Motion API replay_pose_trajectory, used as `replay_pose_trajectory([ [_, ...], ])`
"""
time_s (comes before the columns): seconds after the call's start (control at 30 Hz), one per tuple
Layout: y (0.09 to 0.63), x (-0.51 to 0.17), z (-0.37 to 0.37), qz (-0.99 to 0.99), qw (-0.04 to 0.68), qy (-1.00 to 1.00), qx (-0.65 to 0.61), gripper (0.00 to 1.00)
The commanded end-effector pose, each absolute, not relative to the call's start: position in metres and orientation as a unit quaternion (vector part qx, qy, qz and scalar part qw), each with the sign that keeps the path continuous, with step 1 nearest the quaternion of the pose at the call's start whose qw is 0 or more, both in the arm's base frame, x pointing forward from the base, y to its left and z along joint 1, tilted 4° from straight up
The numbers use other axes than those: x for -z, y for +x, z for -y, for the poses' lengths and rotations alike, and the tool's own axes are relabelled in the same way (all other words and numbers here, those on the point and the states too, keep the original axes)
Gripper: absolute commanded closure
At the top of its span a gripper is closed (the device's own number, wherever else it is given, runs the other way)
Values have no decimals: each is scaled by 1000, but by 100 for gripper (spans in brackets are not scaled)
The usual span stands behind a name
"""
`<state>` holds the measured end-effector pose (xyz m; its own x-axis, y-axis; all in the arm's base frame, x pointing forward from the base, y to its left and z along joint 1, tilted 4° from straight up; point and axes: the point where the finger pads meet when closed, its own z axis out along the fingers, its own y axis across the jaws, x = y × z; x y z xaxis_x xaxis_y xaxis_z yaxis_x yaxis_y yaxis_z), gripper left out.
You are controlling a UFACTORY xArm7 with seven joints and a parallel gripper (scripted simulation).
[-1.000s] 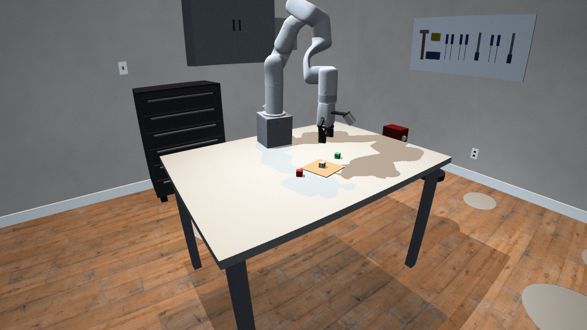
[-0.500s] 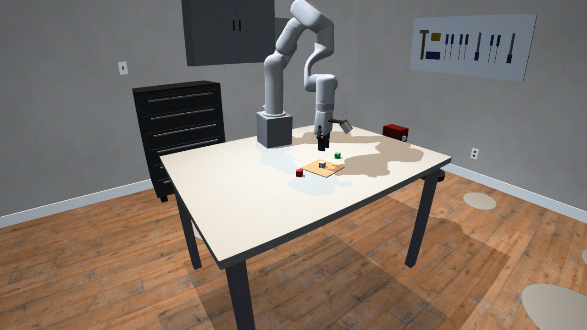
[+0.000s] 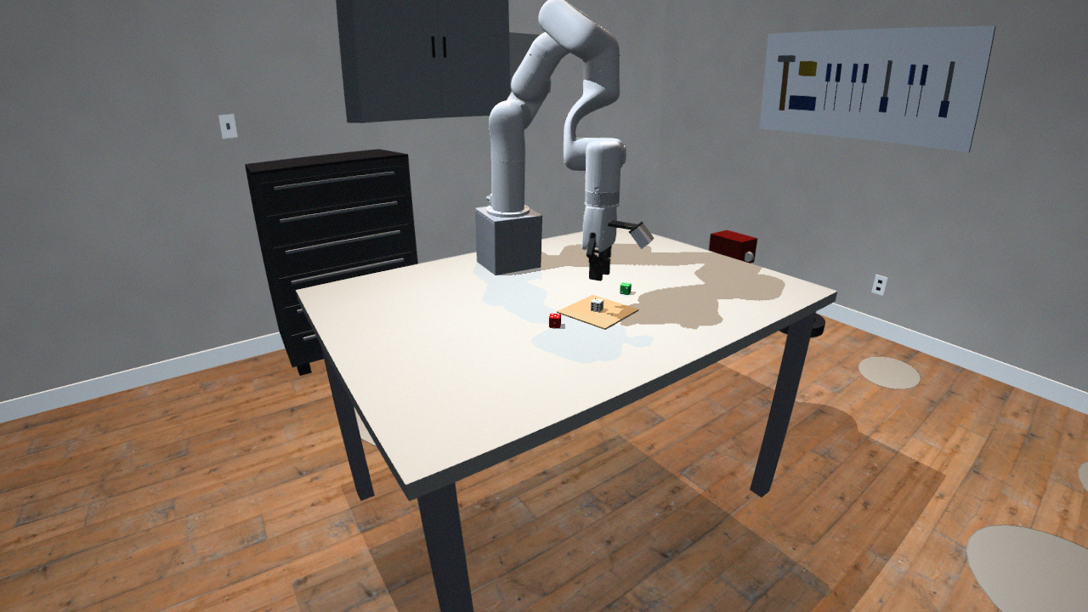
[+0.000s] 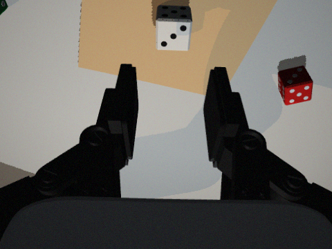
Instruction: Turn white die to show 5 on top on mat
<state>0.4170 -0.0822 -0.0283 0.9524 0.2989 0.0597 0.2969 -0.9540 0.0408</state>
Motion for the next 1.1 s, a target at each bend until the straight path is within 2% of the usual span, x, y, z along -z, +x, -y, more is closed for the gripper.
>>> replay_pose_trajectory([
  [0.0,418,27,82,-151,16,988,-34,58],
  [1.07,419,39,83,-151,16,988,-34,58],
])
